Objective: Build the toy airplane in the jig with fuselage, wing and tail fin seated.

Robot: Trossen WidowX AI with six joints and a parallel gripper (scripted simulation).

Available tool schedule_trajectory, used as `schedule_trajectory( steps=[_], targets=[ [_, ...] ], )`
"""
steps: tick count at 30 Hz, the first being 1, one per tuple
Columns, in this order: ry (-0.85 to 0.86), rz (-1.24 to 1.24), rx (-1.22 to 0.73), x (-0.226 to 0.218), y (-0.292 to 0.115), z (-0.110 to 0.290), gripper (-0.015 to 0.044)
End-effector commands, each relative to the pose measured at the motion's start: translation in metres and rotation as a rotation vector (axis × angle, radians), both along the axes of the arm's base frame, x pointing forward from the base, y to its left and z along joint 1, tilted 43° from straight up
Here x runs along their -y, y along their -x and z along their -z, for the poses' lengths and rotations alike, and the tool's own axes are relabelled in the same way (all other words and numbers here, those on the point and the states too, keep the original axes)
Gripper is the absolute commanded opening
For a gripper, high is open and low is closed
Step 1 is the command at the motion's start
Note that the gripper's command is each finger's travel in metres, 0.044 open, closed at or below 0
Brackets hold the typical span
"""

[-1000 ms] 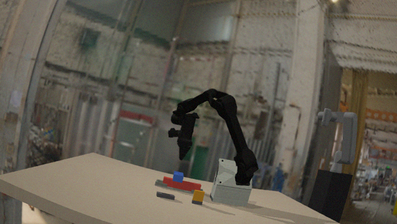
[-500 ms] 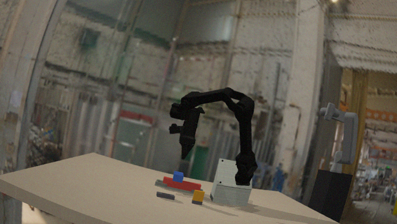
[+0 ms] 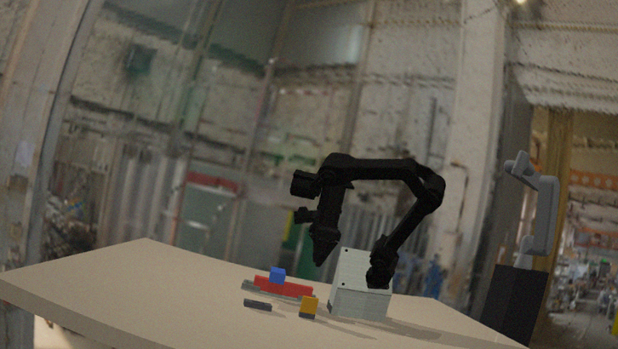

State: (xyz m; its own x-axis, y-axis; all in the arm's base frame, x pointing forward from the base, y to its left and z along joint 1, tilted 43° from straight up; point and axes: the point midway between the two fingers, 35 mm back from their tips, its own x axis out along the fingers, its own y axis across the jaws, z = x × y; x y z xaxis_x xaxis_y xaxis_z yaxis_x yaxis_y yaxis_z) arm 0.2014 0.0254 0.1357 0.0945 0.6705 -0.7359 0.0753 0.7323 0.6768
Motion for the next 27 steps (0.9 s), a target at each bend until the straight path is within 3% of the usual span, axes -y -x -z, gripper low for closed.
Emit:
schedule_trajectory(
  steps=[1, 7, 27],
  targets=[
    [-0.009, 0.004, -0.009, -0.006, 0.005, 0.001, 0.0440],
    [-0.011, 0.004, -0.008, -0.043, 0.000, 0.039, 0.0440],
    [-0.010, 0.004, -0.007, -0.062, -0.003, 0.061, 0.0440]
  ],
)
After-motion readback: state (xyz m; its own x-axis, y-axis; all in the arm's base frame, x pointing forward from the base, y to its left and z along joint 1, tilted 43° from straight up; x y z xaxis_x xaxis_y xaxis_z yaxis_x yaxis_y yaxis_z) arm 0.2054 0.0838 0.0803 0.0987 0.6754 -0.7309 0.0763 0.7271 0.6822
